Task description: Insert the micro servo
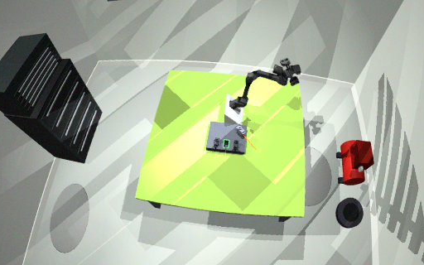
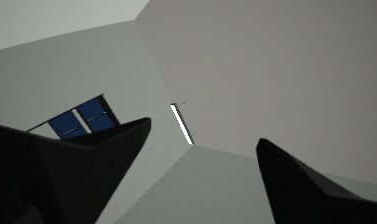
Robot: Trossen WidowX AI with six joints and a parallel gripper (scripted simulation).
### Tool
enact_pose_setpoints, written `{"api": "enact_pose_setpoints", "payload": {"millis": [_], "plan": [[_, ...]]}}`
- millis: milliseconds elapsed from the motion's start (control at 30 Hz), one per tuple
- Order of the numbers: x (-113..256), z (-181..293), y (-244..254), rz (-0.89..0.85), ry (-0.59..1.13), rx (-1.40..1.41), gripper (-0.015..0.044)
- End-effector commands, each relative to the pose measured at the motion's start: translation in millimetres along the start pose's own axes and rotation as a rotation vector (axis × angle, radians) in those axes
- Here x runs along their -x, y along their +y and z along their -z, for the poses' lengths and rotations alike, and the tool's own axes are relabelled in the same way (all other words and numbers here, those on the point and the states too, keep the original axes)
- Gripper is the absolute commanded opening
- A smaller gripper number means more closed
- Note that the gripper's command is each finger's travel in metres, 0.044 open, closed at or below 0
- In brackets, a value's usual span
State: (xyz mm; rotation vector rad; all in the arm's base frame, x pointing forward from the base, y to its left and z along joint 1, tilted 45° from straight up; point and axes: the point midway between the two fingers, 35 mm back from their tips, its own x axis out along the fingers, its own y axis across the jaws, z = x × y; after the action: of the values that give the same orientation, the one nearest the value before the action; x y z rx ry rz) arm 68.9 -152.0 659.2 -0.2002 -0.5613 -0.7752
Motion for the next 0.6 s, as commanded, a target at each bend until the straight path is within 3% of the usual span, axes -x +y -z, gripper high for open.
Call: {"api": "enact_pose_setpoints", "payload": {"millis": [0,567], "plan": [[0,0,0,0.0,-0.002,0.002,0.0426],[18,-35,31,0.015,-0.151,0.142,0.044]]}}
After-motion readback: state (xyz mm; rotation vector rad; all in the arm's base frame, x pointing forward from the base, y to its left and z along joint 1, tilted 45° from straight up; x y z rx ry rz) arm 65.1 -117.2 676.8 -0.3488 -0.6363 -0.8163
